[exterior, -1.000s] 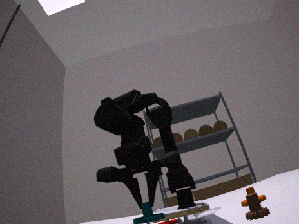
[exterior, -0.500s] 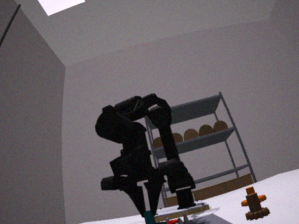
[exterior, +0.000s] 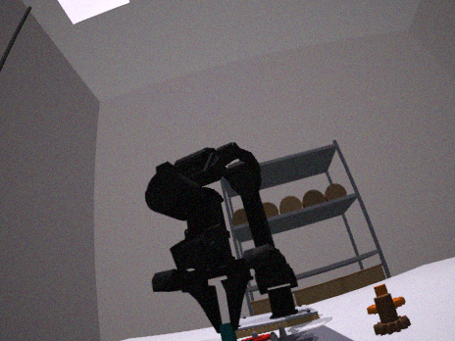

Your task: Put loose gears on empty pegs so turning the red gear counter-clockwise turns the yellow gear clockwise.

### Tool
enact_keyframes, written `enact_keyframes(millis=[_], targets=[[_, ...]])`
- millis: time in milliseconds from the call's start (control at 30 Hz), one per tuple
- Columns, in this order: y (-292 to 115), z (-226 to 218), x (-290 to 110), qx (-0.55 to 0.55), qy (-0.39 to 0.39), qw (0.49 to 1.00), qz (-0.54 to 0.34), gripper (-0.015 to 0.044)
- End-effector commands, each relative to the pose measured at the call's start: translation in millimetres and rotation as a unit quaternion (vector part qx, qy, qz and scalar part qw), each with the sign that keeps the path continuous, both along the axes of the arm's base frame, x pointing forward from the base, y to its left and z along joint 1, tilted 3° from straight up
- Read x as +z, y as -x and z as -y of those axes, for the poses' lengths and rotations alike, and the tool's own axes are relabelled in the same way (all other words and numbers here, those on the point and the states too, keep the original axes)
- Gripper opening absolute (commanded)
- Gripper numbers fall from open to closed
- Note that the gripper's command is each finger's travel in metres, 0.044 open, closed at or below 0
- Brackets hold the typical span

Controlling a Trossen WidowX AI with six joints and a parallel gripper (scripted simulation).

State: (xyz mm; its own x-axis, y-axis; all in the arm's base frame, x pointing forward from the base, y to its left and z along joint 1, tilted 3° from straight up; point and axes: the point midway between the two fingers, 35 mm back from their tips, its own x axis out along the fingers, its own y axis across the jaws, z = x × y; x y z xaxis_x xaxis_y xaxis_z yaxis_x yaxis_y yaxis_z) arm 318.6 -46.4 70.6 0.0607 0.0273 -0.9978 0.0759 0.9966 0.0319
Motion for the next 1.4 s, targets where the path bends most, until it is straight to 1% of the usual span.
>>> enact_keyframes(millis=[0,300,600,767,800,933,1167,1267,1300,1333,1367], targets=[[0.5,-0.6,-1.4,0.039,0.001,0.999,0.001,0.0],[0.1,0.6,-3.9,0.088,0.004,0.996,0.003,0.0],[-0.5,-0.5,-4.5,0.048,0.002,0.999,0.001,0.0],[0.0,-0.1,-1.8,0.024,0.001,1.0,0.001,0.0131],[0.2,0.0,-1.0,0.017,0.0,1.0,0.001,0.014],[0.3,0.3,3.4,0.01,0.0,1.0,0.0,0.014],[2.4,1.4,40.6,0.01,0.0,1.0,0.0,0.014],[2.9,1.4,44.8,0.01,0.0,1.0,0.0,0.014],[1.0,-1.2,36.5,0.023,0.0,1.0,0.0,0.0166],[-1.8,-8.3,36.7,0.054,0.002,0.999,0.001,0.0193],[-6.2,-20.3,37.0,0.105,0.004,0.995,0.003,0.0219]])
